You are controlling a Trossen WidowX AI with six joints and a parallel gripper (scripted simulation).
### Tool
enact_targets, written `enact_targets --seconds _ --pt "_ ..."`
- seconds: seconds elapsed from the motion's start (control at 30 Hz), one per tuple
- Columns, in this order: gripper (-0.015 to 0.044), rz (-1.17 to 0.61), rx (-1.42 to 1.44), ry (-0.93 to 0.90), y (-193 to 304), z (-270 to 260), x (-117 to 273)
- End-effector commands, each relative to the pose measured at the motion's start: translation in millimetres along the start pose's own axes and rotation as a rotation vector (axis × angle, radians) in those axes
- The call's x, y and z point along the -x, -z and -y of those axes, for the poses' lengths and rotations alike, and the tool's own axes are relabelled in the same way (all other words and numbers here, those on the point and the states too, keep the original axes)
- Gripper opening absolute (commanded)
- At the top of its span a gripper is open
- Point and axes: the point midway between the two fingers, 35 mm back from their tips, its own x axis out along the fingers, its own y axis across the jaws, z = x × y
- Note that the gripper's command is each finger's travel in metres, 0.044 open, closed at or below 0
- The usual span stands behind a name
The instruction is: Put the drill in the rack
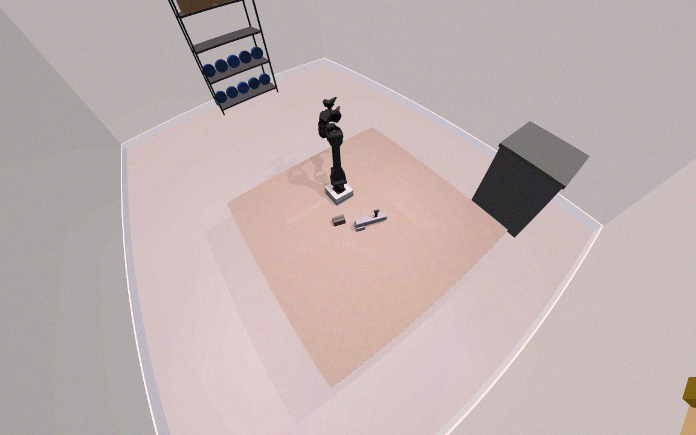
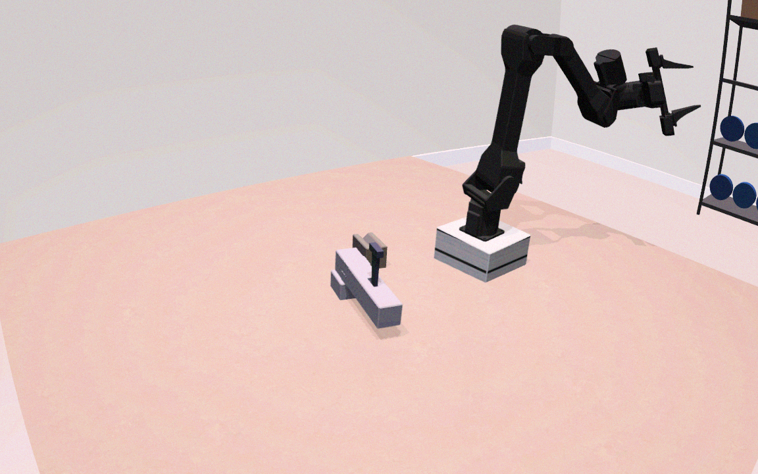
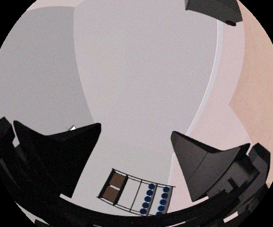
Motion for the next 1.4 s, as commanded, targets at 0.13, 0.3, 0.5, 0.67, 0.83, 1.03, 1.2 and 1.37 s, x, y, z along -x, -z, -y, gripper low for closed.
enact_targets --seconds 0.13,0.3,0.5,0.67,0.83,1.03,1.2,1.37 --pt "0.0269 0.0 0.0 0.0 0.0 0.0 0.0" --pt "0.0137 0.01 0.032 0.011 -6.6 4.4 -6.4" --pt "0.0 0.096 0.298 0.132 -75.3 43.4 -53.7" --pt "0.0 0.191 0.477 0.253 -151.1 72.1 -75.3" --pt "0.0 0.251 0.606 0.391 -217.4 97.0 -85.9" --pt "0.0 0.335 0.721 0.603 -314.3 125.3 -77.6" --pt "0.0 0.41 0.77 0.806 -399.8 143.2 -48.2" --pt "0.0 0.46 0.781 1.021 -476.6 151.8 -0.1"
